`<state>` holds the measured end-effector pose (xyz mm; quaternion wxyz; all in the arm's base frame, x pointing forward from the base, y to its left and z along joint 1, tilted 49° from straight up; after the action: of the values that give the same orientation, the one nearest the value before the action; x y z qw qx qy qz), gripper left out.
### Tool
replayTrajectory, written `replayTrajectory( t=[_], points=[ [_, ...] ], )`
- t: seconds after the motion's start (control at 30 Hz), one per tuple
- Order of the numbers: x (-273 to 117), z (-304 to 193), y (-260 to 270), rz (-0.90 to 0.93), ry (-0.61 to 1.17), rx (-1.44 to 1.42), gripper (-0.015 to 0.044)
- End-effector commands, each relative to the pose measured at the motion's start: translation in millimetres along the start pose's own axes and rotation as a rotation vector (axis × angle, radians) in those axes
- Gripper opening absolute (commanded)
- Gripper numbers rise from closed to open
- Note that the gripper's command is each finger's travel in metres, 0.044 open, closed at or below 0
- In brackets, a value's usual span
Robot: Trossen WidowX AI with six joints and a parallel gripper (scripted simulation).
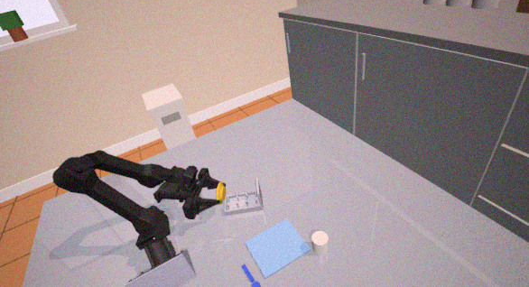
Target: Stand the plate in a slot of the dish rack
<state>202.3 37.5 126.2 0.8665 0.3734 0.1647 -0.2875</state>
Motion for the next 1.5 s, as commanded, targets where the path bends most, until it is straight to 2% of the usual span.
replayTrajectory(
  t=[0.0, 0.23, 0.6, 1.1, 1.47],
  points=[
    [-5, 1, 2, 0.067, -0.047, 0.023, 0.0],
    [-15, 3, 7, 0.172, -0.112, 0.06, 0.0],
    [-14, 1, 7, 0.174, -0.113, 0.061, 0.0],
    [6, -24, 17, 0.182, -0.106, 0.075, 0.0],
    [15, -23, 18, 0.187, -0.106, 0.084, 0.0]
  ],
)
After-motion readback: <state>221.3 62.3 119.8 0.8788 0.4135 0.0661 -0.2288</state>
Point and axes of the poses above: the point midway between the two fingers, 35 mm back from their tips, its own x axis out along the fingers, its own y axis across the jaws, z = x × y, the point moved 1 cm from there along -x, back along the fingers, and after that the axes turned 2 degrees about -x, right-handed, at the moved point
